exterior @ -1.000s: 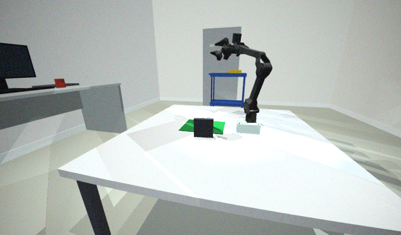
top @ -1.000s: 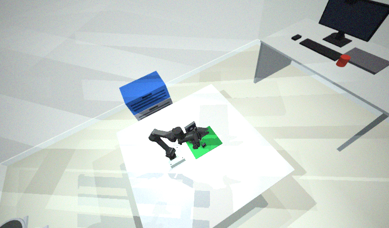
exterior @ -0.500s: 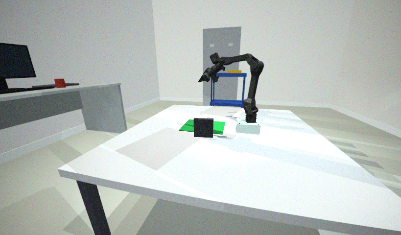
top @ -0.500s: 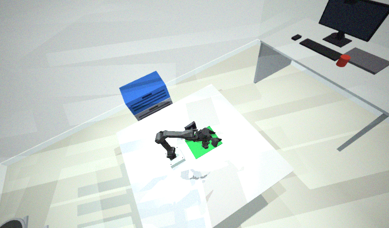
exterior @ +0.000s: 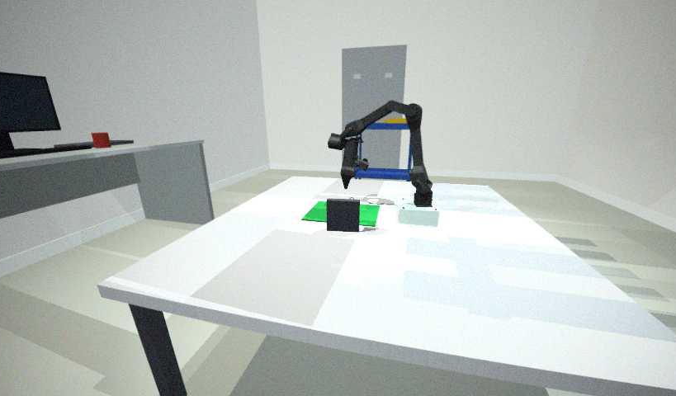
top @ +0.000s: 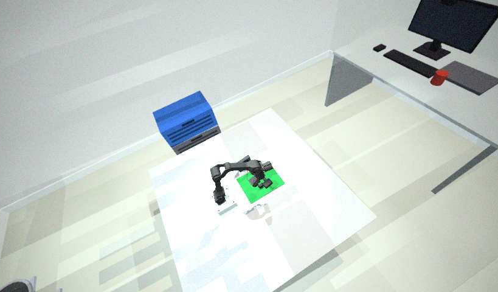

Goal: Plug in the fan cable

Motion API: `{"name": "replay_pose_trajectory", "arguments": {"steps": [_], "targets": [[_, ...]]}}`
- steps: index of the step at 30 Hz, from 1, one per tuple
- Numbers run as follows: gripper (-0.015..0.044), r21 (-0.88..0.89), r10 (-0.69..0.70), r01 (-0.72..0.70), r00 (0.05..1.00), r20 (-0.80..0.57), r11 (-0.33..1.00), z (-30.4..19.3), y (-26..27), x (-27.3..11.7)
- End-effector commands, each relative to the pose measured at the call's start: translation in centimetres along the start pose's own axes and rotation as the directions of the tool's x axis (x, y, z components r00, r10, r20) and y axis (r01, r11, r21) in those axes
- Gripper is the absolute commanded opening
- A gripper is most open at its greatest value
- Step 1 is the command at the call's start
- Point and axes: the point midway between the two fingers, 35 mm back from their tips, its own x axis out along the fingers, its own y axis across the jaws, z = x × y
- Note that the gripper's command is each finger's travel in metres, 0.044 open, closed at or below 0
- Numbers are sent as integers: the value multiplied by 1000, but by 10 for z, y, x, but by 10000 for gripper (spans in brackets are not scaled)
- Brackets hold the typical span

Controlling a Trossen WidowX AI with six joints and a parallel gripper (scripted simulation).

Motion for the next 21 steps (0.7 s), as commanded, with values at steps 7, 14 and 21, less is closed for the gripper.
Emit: {"name": "replay_pose_trajectory", "arguments": {"steps": [7,14,21], "targets": [[440,-18,-1,3,991,131,1000,20,-16,23],[440,-18,-1,3,991,131,1000,23,-17,45],[440,-18,-1,3,991,131,1000,24,-16,53]]}}
